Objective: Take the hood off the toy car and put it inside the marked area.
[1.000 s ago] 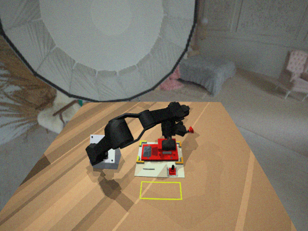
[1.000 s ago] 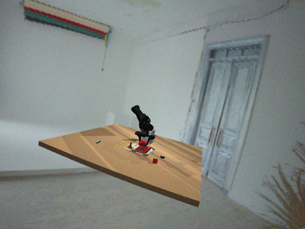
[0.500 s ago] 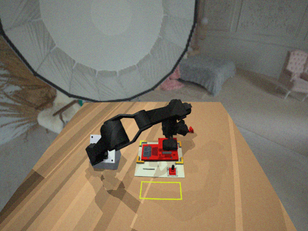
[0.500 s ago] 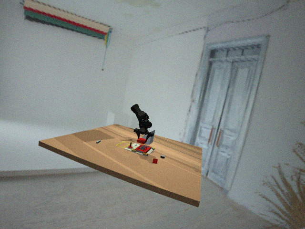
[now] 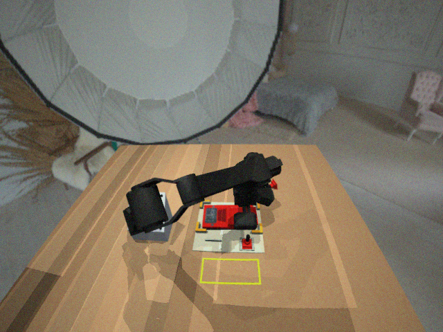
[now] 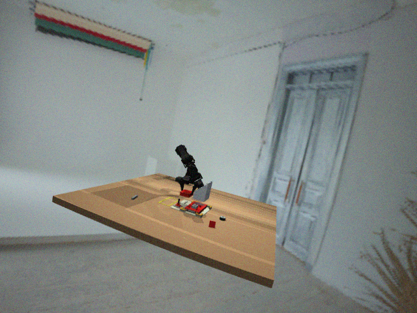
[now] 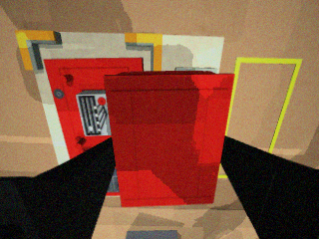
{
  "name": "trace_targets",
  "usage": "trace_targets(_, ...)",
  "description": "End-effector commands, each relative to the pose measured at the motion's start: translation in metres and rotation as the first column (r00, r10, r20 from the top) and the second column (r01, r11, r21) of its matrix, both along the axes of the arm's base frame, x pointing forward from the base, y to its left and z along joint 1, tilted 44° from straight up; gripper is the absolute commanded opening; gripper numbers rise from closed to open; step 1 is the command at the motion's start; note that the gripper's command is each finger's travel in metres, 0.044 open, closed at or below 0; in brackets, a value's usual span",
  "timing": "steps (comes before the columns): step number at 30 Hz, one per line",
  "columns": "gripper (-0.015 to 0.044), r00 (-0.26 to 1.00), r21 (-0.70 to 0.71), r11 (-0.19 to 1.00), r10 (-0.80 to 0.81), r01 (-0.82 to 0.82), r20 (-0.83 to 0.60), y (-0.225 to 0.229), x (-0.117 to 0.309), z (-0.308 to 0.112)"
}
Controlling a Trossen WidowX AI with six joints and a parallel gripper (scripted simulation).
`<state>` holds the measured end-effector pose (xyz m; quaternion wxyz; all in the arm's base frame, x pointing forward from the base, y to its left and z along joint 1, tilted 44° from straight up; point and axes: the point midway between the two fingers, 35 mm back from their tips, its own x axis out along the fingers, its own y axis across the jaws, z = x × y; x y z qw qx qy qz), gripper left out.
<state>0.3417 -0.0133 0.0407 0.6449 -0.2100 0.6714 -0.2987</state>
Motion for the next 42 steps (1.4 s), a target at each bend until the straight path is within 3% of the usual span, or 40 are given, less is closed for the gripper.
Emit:
trace_targets(1, 0.0, 1.0, -0.004, 1.0, 0.004, -0.004, 0.002, -0.008, -0.003, 0.01)
trace_targets(34, 0.0, 1.0, -0.019, 1.0, 0.002, -0.002, -0.004, -0.087, -0.05, 0.089)
trace_targets(42, 0.0, 1.0, -0.02, 1.0, 0.002, -0.002, -0.005, -0.091, -0.053, 0.091)
